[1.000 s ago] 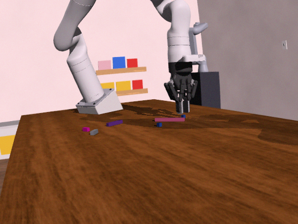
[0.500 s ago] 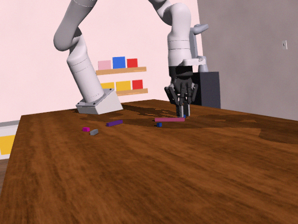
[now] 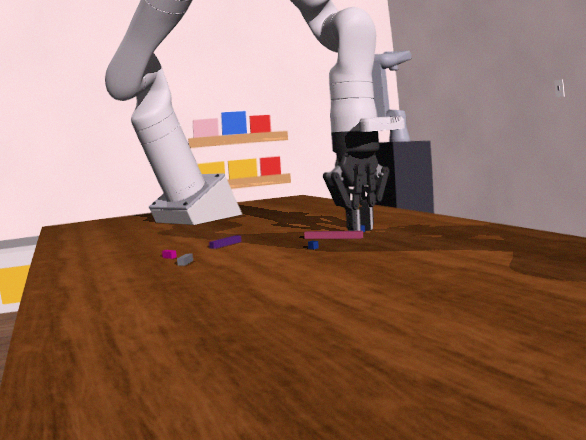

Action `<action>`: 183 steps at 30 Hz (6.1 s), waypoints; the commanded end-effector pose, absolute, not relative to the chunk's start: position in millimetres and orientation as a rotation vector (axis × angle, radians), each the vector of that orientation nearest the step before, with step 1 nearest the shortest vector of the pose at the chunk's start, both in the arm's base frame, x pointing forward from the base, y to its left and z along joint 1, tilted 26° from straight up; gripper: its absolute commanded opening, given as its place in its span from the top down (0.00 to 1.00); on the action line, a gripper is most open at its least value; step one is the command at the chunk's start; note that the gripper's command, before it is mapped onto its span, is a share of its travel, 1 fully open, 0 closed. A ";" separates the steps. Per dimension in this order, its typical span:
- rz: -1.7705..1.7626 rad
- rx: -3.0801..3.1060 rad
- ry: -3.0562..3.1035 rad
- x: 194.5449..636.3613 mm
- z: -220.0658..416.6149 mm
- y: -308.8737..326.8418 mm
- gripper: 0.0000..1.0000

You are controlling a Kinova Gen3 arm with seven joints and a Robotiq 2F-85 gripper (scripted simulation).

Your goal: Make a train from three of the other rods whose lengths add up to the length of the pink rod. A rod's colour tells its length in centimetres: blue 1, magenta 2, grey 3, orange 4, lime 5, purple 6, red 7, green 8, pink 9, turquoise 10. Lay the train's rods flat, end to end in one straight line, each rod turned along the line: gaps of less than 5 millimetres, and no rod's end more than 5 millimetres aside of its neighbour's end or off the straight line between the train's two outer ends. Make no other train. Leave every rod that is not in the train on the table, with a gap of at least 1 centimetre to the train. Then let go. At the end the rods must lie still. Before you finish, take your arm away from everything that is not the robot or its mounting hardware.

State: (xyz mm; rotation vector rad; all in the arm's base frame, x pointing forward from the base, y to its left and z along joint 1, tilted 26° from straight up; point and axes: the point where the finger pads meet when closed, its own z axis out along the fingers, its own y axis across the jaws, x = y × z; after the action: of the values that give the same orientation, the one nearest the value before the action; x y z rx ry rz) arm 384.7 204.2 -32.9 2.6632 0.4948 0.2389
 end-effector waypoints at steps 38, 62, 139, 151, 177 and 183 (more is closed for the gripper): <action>0.241 2.664 0.496 384.9 -32.4 205.0 0.95; 0.241 2.664 0.496 384.9 -32.4 205.1 0.95; 0.015 2.284 1.412 358.7 114.0 103.2 0.95; 0.010 2.272 1.430 358.1 115.1 100.2 0.95; 0.009 2.273 1.430 370.7 69.6 81.2 0.95; 0.009 2.273 1.430 376.4 48.9 72.6 0.95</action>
State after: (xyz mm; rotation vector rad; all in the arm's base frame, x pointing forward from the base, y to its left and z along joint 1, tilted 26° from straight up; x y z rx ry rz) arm 379.4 77.2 59.8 2.2740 1.4266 0.0369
